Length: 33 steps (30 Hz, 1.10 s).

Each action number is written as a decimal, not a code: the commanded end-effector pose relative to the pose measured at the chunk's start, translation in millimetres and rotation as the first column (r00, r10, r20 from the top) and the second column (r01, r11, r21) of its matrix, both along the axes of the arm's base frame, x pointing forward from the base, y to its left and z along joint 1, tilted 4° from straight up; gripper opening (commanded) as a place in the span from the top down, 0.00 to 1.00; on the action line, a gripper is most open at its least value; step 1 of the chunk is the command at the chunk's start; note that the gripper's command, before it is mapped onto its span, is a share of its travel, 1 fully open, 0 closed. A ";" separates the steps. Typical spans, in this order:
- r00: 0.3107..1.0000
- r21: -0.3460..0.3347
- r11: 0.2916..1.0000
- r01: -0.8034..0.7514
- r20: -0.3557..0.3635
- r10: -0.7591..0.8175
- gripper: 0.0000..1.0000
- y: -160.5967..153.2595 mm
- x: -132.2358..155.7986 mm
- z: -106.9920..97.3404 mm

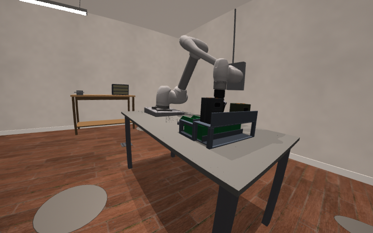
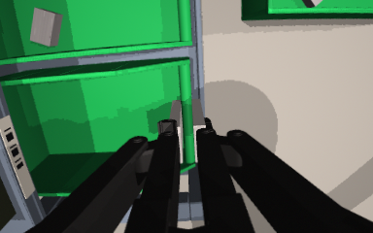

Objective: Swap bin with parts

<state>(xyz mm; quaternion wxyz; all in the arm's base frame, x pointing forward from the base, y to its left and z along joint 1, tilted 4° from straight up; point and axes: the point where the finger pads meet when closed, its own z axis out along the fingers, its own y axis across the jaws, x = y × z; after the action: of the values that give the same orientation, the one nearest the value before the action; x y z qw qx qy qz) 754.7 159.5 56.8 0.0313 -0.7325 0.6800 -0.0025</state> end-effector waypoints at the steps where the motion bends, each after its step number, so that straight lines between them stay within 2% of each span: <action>1: 1.000 0.000 1.000 0.000 0.000 0.000 0.90 0.0 -0.1 0.1; 12: 1.000 0.000 1.000 0.000 0.000 0.000 0.90 -0.1 -0.2 2.3; 33: 1.000 0.000 1.000 0.000 0.000 0.000 0.90 -0.9 -1.1 21.8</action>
<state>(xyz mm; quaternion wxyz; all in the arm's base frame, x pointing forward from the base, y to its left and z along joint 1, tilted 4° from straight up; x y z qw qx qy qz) 753.7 158.6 75.9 0.0312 -0.7326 0.6800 -0.0025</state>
